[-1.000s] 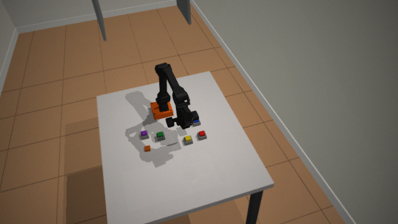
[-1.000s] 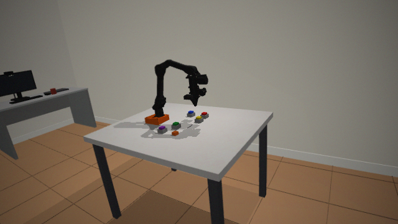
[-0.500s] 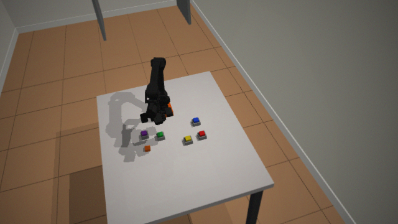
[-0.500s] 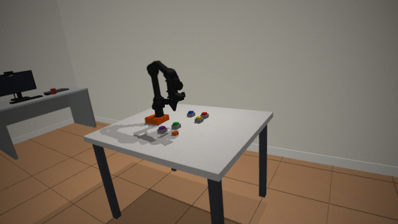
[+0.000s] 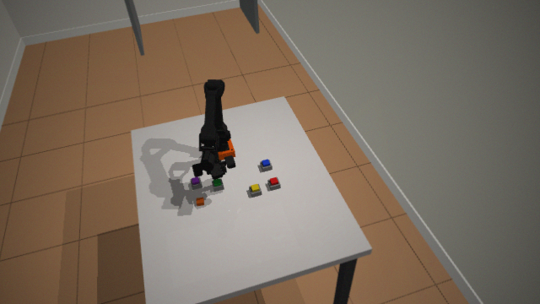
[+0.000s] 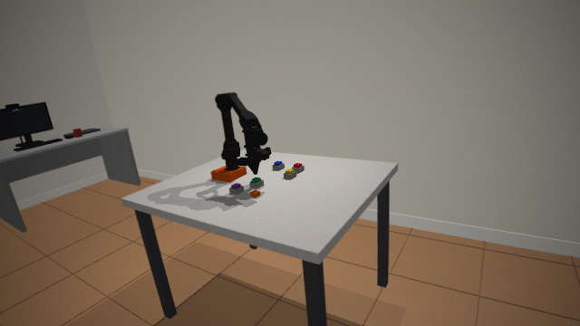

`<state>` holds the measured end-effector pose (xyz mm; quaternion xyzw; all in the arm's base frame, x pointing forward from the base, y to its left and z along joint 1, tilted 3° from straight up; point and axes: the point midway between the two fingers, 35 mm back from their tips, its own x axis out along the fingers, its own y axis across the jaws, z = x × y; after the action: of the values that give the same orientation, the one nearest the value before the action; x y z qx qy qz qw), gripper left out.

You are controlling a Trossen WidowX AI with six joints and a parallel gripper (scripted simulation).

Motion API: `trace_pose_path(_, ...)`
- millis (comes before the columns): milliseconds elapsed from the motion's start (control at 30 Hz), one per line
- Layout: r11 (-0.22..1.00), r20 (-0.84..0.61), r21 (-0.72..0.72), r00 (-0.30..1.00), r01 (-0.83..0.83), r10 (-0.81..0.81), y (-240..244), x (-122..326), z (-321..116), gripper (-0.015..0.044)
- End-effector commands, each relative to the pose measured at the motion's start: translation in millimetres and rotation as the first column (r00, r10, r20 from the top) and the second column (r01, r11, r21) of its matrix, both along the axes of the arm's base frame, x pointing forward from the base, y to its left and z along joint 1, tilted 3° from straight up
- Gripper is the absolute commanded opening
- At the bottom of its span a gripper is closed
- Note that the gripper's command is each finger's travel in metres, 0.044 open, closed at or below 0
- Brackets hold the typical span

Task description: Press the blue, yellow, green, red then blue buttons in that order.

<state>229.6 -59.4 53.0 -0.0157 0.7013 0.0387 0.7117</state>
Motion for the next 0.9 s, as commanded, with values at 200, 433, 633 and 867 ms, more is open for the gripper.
trace_pose_path(200,1.000,-0.006,0.001,1.000,-0.001,0.001,1,-1,-18,0.0020)
trace_pose_path(433,1.000,-0.006,0.001,1.000,-0.001,0.001,1,-1,-29,0.0020)
trace_pose_path(633,1.000,-0.006,0.001,1.000,-0.001,0.001,1,-1,-32,0.0020)
trace_pose_path(867,1.000,-0.006,0.001,1.000,-0.001,0.001,1,-1,-32,0.0020)
